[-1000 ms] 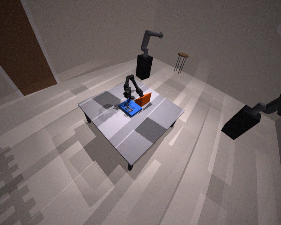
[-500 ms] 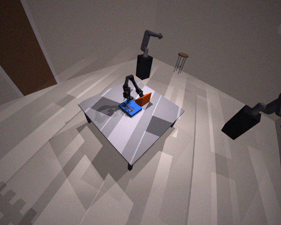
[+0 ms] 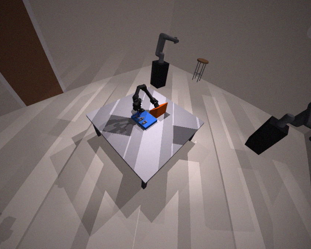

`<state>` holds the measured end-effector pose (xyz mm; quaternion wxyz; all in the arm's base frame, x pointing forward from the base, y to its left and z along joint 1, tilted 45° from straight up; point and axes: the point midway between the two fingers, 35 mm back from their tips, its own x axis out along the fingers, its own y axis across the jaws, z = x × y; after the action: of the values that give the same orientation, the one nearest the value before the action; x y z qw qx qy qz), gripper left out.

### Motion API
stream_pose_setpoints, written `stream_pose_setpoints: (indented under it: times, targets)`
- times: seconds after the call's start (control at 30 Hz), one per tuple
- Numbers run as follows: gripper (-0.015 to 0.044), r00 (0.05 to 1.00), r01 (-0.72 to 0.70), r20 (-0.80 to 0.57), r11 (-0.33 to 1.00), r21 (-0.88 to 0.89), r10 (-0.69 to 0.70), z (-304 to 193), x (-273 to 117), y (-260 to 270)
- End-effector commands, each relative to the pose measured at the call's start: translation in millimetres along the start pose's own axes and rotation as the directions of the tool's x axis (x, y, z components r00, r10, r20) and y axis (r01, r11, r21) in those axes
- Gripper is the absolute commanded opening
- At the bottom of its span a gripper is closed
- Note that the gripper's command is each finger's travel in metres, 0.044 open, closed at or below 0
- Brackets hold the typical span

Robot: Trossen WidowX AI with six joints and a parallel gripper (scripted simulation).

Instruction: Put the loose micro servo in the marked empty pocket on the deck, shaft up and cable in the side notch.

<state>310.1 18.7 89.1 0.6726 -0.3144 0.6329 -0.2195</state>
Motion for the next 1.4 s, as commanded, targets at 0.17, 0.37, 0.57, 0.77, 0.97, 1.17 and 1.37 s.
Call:
stream_pose_setpoints:
  times: [0.17,0.37,0.57,0.77,0.97,1.17,1.37]
  targets:
    - [0.0,1.0,0.005,0.007,1.0,-0.006,-0.005,34.6,-1.4,-0.2]
    - [0.0,1.0,0.006,0.007,1.0,-0.005,-0.005,37.1,0.1,-0.2]
    - [0.0,1.0,0.006,0.007,1.0,-0.005,-0.006,37.6,8.2,-0.4]
    - [0.0,1.0,0.006,0.007,1.0,-0.005,-0.006,37.8,17.5,-0.8]
    - [0.0,1.0,0.006,0.007,1.0,-0.005,-0.006,37.8,18.5,-0.8]
    - [0.0,1.0,0.006,0.007,1.0,-0.005,-0.006,37.8,19.3,-0.8]
    - [0.0,1.0,0.007,0.007,1.0,-0.005,-0.007,37.8,24.7,-0.9]
